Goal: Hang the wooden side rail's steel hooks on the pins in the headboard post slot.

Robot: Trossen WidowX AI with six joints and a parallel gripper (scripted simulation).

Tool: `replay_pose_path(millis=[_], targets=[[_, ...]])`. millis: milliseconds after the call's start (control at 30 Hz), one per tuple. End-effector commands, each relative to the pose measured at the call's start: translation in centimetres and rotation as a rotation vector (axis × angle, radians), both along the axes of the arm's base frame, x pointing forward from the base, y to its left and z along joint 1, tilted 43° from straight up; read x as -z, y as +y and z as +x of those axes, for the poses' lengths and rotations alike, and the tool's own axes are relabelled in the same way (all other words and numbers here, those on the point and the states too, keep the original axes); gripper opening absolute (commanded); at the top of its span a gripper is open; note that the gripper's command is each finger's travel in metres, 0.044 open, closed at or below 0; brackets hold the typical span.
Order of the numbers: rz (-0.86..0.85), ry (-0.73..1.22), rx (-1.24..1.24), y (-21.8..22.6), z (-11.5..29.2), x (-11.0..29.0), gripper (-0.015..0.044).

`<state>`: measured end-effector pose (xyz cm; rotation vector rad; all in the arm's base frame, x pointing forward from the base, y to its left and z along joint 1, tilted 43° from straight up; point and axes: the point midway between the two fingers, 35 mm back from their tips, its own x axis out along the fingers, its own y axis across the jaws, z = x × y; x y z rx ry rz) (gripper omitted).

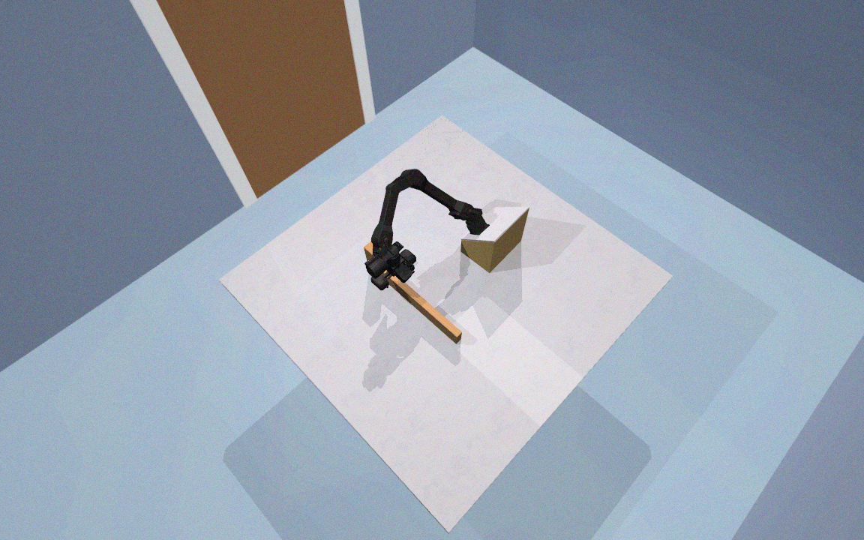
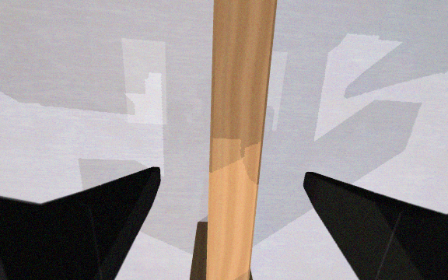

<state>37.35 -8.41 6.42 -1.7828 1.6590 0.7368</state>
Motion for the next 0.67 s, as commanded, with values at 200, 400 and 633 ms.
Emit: replay_pose_path(millis=[200, 400, 633], targets=[[-0.001, 0.000, 0.004, 2.2, 0.0, 1.8, 0.0440], [0.000, 0.004, -0.003, 2.0, 0.1, 1.7, 0.0440], [0.000, 0.004, -0.003, 2.0, 0.1, 1.7, 0.0440]])
